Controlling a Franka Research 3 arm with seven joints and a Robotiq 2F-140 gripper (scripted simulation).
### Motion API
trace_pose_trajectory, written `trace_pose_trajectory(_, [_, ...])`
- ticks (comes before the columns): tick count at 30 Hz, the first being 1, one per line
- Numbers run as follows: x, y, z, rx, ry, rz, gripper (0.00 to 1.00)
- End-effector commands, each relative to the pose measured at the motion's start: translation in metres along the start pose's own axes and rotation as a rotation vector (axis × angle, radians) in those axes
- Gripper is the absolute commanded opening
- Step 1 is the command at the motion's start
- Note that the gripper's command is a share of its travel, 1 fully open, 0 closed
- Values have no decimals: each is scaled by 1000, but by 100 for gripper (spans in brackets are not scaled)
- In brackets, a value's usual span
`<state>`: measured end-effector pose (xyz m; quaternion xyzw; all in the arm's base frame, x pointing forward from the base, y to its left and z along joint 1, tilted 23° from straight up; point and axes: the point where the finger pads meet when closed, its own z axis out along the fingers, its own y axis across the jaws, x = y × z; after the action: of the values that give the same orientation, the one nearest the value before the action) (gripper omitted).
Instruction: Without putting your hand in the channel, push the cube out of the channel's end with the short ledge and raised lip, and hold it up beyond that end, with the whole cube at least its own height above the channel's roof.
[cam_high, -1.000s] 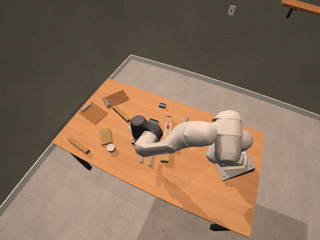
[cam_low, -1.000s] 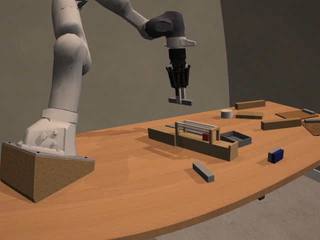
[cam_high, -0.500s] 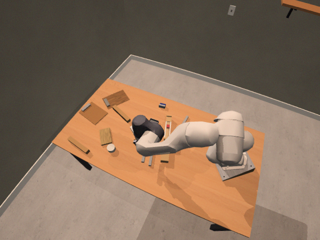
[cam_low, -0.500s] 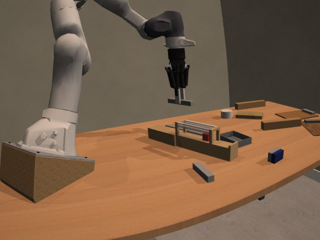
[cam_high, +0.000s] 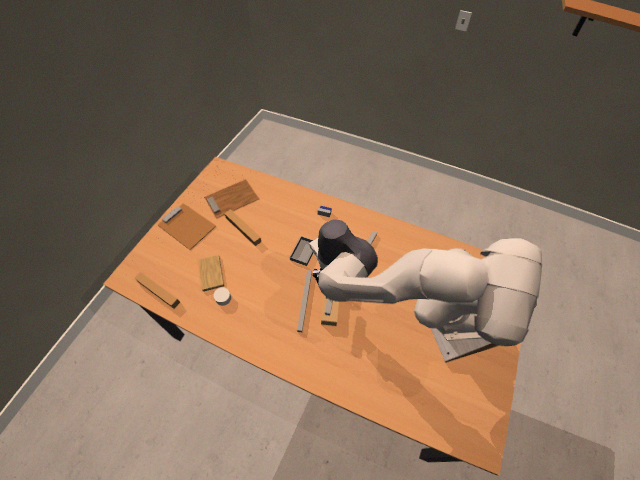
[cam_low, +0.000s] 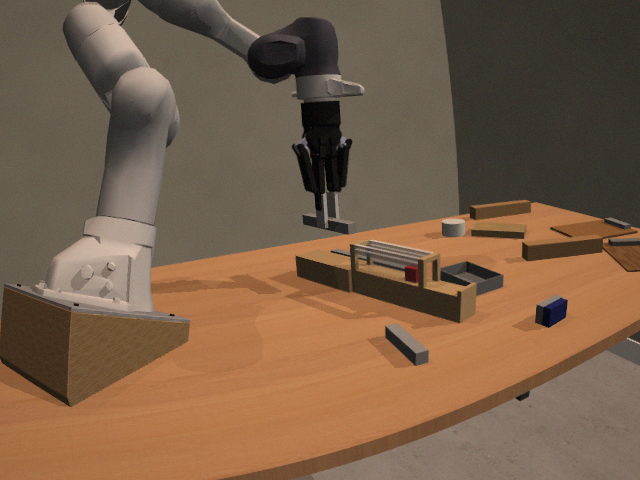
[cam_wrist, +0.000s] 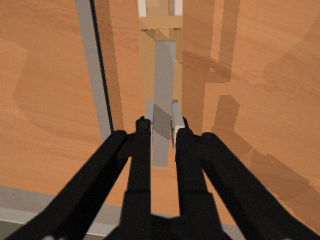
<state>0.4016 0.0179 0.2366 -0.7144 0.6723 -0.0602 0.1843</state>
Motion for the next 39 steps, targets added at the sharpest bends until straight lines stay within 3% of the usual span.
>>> trace_pose_trajectory(1, [1, 2, 14, 16, -7, -87, 0])
trace_pose_trajectory(7, [1, 2, 33, 16, -7, -87, 0])
trace_pose_trajectory(25, [1, 2, 56, 16, -7, -87, 0])
trace_pose_trajectory(39, [1, 2, 58, 16, -7, -87, 0])
